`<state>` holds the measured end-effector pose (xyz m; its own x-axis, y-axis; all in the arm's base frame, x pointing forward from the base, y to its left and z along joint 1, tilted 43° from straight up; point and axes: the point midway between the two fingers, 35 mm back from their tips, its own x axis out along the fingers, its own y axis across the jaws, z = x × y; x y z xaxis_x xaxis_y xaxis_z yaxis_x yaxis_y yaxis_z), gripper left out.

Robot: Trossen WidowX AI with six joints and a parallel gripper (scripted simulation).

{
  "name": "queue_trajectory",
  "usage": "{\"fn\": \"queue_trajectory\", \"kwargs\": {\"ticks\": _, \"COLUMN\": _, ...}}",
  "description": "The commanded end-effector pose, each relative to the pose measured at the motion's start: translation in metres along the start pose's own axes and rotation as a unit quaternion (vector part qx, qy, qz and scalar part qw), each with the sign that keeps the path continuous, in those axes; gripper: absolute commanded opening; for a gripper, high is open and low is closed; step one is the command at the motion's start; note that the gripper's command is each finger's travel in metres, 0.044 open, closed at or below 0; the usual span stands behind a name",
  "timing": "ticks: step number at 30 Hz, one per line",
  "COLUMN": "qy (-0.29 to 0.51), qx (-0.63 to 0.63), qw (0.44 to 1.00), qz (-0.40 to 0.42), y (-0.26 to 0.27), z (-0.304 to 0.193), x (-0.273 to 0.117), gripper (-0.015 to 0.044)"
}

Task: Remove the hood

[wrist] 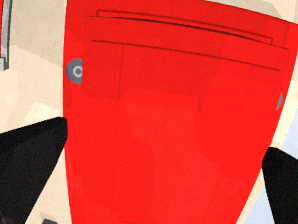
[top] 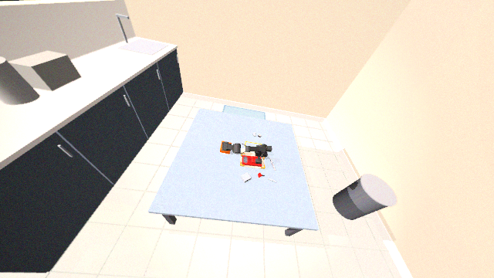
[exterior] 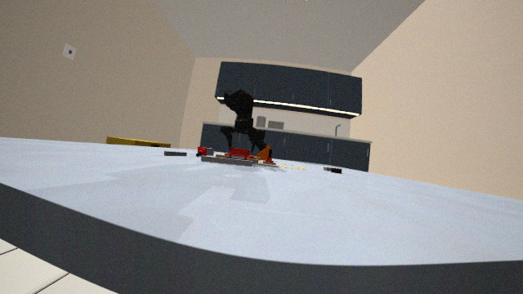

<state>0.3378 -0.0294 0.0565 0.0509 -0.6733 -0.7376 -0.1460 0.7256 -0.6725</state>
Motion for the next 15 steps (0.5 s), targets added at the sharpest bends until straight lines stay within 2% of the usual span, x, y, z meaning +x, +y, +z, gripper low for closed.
{"fn": "queue_trajectory", "kwargs": {"ticks": 1, "qy": -0.001, "qx": -0.002, "qw": 1.000, "qz": -0.003, "y": -0.0005, "z": 0.0001, "x": 0.0025, "gripper": 0.0440}}
{"fn": "queue_trajectory", "kwargs": {"ticks": 4, "qy": -0.001, "qx": -0.002, "qw": 1.000, "qz": -0.003, "y": -0.0006, "z": 0.0001, "x": 0.0040, "gripper": 0.0440}}
{"fn": "queue_trajectory", "kwargs": {"ticks": 7, "qy": 0.000, "qx": 0.000, "qw": 1.000, "qz": 0.000, "y": 0.0000, "z": 0.0000, "x": 0.0020, "gripper": 0.0361}}
{"fn": "queue_trajectory", "kwargs": {"ticks": 15, "qy": 0.000, "qx": 0.000, "qw": 1.000, "qz": 0.000, "y": 0.0000, "z": 0.0000, "x": 0.0020, "gripper": 0.0308}}
